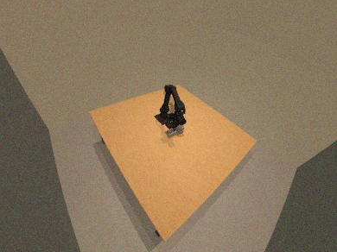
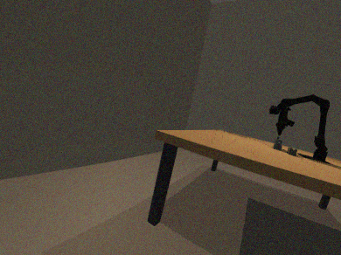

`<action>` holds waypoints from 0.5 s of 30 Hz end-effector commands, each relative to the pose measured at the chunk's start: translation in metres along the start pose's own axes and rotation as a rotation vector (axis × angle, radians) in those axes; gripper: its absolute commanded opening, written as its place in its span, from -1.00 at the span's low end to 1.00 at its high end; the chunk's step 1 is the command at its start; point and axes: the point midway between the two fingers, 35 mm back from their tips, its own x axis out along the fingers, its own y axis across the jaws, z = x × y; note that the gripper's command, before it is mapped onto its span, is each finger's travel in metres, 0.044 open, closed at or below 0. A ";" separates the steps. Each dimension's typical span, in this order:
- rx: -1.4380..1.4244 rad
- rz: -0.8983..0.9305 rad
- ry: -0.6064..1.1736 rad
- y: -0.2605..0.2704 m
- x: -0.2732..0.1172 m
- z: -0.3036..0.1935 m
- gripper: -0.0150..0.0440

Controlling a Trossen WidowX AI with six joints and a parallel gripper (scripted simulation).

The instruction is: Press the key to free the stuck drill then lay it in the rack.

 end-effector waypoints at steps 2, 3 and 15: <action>-0.002 0.011 0.023 0.000 -0.043 -0.005 0.22; -0.002 0.011 0.023 0.000 -0.054 -0.005 0.31; -0.739 0.021 0.035 -0.028 -0.048 -0.013 1.00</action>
